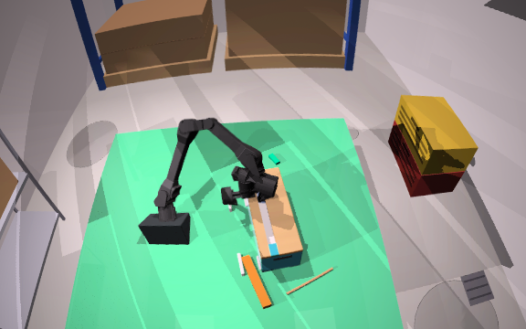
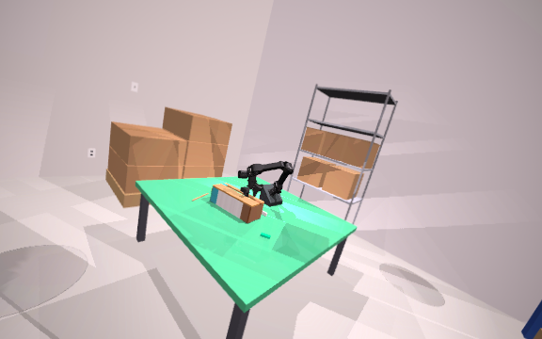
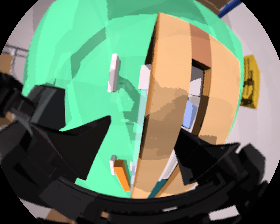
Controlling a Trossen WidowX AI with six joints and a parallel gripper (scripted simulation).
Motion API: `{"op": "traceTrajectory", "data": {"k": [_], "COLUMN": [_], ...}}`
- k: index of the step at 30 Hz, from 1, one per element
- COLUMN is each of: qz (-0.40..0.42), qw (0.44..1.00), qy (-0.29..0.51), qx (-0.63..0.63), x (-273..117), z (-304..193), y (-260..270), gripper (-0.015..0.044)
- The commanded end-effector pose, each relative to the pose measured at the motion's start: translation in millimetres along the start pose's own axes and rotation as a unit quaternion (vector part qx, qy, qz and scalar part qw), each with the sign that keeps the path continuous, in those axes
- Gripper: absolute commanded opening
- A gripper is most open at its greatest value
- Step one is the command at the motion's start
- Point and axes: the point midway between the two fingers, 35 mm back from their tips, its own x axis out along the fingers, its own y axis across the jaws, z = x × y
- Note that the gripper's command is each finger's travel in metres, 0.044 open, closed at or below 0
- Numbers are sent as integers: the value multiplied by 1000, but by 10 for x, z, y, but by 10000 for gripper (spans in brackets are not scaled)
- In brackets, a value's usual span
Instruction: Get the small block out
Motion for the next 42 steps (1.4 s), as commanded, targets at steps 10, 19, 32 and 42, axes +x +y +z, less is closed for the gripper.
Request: {"op": "traceTrajectory", "data": {"k": [10,19,32,42], "qz": [6,6,6,6], "qw": [1000,1000,1000,1000], "qy": [-8,-8,-9,-9], "qx": [-7,-7,-7,-7], "x": [35,50,69,73], "z": [-59,19,119,141], "y": [8,8,9,9], "gripper": [400,400,400,400]}}
